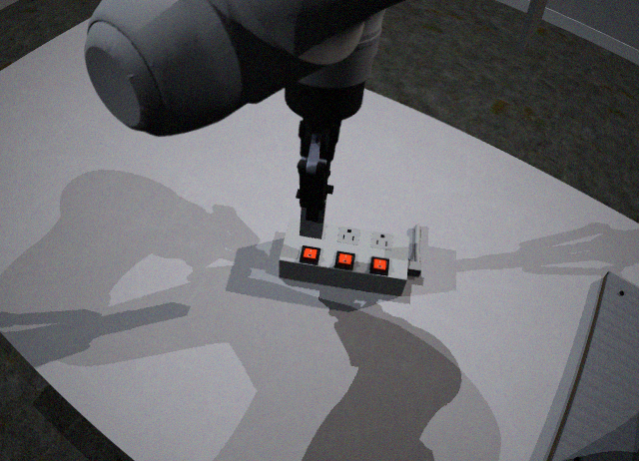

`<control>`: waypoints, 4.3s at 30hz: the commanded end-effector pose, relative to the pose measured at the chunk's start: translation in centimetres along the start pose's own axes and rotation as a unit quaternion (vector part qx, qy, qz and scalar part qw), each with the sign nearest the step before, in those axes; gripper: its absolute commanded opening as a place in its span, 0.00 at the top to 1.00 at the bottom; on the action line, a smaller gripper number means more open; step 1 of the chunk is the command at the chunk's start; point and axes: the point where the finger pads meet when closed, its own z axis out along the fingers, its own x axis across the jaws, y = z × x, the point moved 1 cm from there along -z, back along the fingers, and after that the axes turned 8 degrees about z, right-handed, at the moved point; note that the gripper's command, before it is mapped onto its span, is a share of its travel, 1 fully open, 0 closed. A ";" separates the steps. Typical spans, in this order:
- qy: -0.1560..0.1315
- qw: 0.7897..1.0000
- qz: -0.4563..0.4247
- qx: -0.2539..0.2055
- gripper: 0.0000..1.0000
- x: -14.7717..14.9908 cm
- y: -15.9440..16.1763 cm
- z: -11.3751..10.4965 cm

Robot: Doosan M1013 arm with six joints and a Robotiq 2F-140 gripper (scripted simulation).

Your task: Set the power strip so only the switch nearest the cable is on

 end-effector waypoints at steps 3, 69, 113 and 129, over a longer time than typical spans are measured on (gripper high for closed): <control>0.000 1.000 0.000 0.000 1.00 0.0 0.0 0.0; 0.000 1.000 0.000 0.000 1.00 0.0 0.0 4.4; 0.000 1.000 0.000 0.000 1.00 0.0 0.0 4.4; 0.000 1.000 0.000 0.000 1.00 0.0 0.0 4.8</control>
